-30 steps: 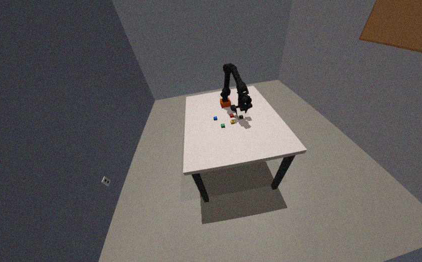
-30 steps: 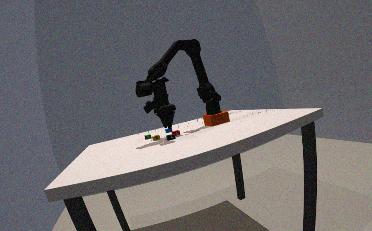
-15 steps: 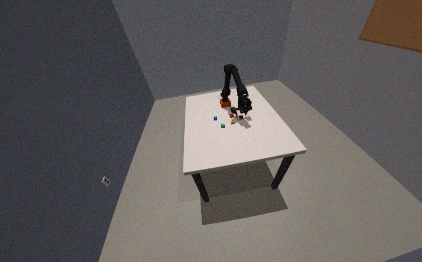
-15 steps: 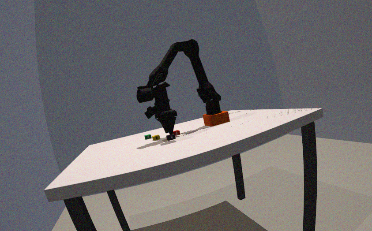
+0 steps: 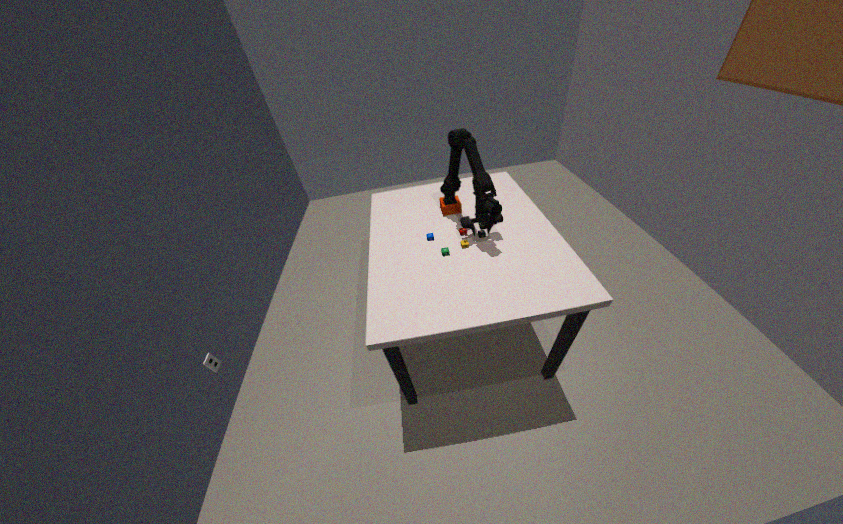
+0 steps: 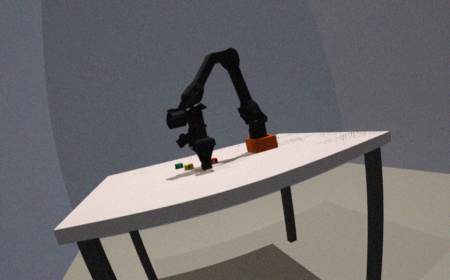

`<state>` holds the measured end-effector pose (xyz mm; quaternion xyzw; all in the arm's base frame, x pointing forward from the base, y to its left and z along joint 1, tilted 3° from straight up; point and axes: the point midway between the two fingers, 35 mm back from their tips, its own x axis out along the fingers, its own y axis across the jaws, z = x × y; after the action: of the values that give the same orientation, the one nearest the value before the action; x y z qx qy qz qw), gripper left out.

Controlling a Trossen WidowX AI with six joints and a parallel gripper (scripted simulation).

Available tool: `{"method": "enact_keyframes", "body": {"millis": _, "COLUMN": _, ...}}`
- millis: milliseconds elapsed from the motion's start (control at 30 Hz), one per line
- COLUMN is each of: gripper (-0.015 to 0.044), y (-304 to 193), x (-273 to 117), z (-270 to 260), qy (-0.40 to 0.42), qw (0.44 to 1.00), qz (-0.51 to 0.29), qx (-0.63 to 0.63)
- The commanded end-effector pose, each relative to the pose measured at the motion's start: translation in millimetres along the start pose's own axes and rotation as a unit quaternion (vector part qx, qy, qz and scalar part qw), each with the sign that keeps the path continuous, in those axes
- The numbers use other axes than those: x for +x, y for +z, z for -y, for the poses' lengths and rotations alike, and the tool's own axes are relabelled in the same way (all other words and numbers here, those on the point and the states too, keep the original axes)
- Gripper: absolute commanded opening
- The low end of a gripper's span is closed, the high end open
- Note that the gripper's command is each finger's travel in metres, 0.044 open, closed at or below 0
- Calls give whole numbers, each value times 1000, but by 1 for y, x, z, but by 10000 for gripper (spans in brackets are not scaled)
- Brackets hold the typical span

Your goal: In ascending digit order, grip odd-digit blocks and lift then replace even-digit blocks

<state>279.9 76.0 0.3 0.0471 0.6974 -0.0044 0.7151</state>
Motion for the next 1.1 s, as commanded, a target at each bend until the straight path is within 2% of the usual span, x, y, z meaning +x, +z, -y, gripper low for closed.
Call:
{"method": "enact_keyframes", "body": {"millis": 0, "gripper": 164, "y": 0, "x": 2, "z": 0, "qy": -1, "qw": 1000, "qz": -1, "qx": 1}}
{"method": "enact_keyframes", "body": {"millis": 67, "gripper": 120, "y": 0, "x": 2, "z": 0, "qy": -1, "qw": 1000, "qz": -1, "qx": 1}}
{"method": "enact_keyframes", "body": {"millis": 1067, "gripper": 120, "y": 0, "x": -13, "z": 0, "qy": -1, "qw": 1000, "qz": -1, "qx": 1}}
